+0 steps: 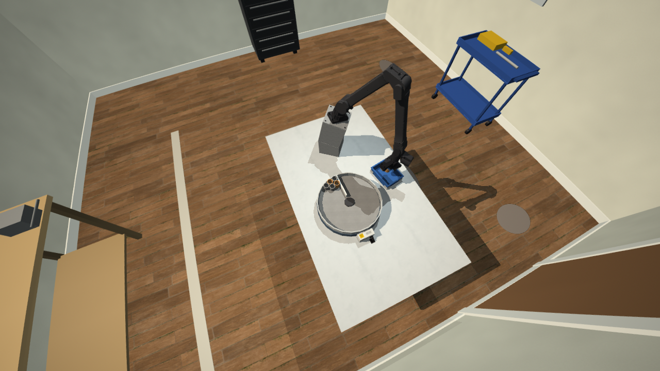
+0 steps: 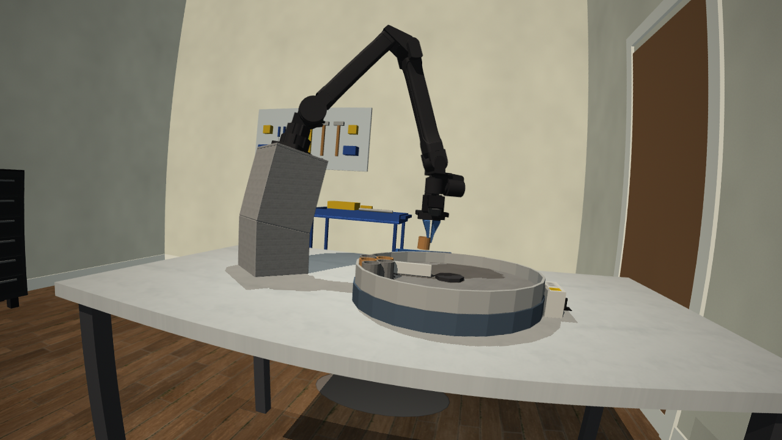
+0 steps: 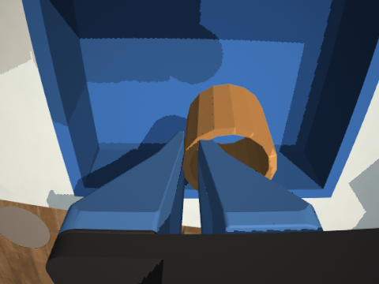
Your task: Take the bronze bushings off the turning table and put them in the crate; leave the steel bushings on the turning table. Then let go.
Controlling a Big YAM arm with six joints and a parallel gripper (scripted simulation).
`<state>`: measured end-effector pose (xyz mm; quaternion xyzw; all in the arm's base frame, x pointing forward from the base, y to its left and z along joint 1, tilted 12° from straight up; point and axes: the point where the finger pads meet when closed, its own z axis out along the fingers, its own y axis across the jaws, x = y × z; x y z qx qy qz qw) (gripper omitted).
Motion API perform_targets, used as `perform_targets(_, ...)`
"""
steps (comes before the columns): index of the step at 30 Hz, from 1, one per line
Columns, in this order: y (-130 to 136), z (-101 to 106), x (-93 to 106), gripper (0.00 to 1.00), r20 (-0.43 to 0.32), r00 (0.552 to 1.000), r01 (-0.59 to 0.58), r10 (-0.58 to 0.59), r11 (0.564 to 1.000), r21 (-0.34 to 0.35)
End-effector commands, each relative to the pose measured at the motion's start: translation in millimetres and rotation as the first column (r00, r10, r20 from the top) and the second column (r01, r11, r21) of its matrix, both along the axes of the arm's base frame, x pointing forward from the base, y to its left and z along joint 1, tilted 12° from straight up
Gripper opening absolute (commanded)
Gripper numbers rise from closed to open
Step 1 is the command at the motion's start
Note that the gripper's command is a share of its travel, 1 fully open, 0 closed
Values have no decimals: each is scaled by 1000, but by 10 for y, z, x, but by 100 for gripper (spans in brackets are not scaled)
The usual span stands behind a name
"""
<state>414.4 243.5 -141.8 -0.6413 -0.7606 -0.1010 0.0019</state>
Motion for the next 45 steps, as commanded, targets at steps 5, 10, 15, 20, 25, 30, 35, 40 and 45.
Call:
perform_targets(5,168,128,266,0,71,997,3,-6,999,34)
perform_targets(10,87,-42,120,0,30,1000,4,-4,1000,11)
perform_targets(15,83,-44,112,0,27,1000,4,-4,1000,10)
perform_targets(20,83,-44,112,0,27,1000,4,-4,1000,10)
perform_targets(25,83,-44,112,0,27,1000,4,-4,1000,10)
perform_targets(30,83,-44,112,0,27,1000,4,-4,1000,10)
perform_targets(35,83,-44,112,0,27,1000,4,-4,1000,10)
perform_targets(40,83,-44,112,0,27,1000,4,-4,1000,10)
perform_targets(45,83,-69,109,0,25,1000,4,-4,1000,8)
